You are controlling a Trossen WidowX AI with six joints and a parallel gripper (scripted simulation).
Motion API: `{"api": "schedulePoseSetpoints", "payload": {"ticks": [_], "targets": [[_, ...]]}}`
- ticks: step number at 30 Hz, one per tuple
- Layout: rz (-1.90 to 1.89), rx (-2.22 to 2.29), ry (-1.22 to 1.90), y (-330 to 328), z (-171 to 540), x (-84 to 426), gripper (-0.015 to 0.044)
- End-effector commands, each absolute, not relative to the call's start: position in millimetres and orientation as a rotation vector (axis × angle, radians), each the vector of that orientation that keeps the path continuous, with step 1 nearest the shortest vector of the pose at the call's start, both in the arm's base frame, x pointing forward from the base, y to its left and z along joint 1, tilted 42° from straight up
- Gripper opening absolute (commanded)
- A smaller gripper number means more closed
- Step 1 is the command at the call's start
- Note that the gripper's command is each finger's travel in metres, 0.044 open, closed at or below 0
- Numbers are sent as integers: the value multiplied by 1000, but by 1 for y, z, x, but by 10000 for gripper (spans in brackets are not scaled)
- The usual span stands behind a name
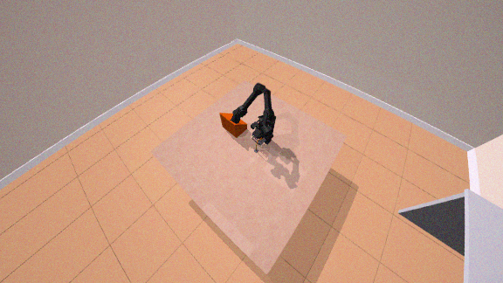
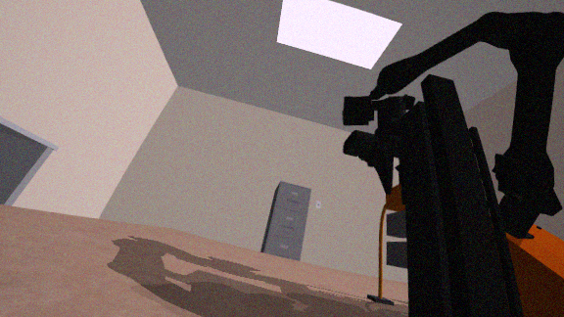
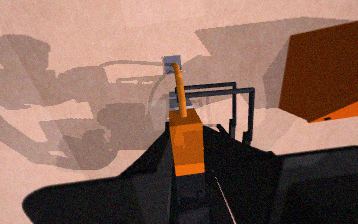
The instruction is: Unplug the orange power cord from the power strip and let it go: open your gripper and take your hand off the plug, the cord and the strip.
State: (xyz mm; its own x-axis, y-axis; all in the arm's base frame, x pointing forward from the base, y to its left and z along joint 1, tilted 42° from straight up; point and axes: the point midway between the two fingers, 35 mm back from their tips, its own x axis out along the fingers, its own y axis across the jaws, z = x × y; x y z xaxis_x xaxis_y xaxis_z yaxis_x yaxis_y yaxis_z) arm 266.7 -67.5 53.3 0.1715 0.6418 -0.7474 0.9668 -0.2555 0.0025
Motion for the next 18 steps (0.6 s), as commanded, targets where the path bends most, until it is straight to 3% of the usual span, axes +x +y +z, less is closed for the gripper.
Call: {"api": "schedulePoseSetpoints", "payload": {"ticks": [1, 6, 18], "targets": [[-874, 1967, 1510, -68, 53, 268, 48], [-874, 1967, 1510, -68, 53, 268, 0], [-879, 1968, 1508, -81, 42, 266, 0]]}}
